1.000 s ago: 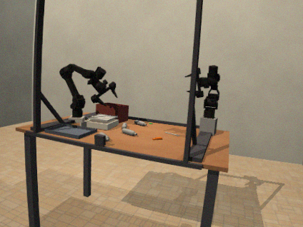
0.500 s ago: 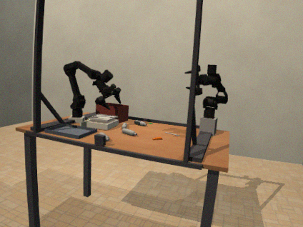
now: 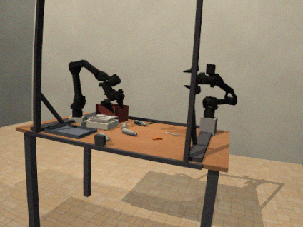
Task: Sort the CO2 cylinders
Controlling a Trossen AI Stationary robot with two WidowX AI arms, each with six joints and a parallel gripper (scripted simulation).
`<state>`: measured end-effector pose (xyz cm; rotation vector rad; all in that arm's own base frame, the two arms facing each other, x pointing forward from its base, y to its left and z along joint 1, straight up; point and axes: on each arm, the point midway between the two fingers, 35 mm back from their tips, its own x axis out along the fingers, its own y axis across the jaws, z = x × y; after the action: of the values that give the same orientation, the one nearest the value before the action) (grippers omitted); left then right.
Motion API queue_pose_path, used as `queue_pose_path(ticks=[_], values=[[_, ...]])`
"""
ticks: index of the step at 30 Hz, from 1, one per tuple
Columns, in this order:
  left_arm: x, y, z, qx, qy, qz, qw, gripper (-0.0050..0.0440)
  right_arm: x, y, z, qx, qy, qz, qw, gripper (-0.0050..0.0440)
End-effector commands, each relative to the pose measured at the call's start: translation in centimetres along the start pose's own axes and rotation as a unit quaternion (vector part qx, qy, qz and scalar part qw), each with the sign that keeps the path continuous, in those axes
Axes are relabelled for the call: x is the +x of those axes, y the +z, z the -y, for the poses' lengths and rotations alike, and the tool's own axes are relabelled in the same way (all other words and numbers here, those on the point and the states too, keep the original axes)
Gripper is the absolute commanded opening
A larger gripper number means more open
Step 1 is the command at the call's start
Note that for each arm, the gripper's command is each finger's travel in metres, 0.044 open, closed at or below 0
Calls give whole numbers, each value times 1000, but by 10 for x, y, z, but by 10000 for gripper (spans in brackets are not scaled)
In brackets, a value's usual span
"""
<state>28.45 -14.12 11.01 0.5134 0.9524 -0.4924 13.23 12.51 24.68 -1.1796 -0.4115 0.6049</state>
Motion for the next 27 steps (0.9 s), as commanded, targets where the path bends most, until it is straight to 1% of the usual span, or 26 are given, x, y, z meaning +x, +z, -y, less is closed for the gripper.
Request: queue_pose_path(ticks=[1,2,3,11,17,19,21,25,27], values=[[5,10,-7,-42,-6,-10,999,440,5,-1,0,15,5,15,1000,440],[5,10,-7,-42,-6,-10,999,440,5,-1,0,15,5,15,1000,440],[7,10,-8,-50,-7,-14,999,440,6,-6,2,20,-1,4,1000,440],[22,10,-15,-111,-18,-46,993,440,15,-10,11,75,-15,9,997,440],[28,10,-18,-141,-23,-61,988,440,21,-22,20,115,-34,-7,993,440],[28,10,-18,-141,-23,-61,988,440,21,-22,20,115,-34,-7,993,440],[30,10,-18,-148,-25,-65,986,440,22,-34,27,132,-51,-31,989,440],[35,9,-19,-160,-27,-75,984,440,27,-51,39,174,-79,-55,980,440],[35,9,-19,-164,-28,-78,983,440,28,-58,52,199,-101,-66,973,440]])
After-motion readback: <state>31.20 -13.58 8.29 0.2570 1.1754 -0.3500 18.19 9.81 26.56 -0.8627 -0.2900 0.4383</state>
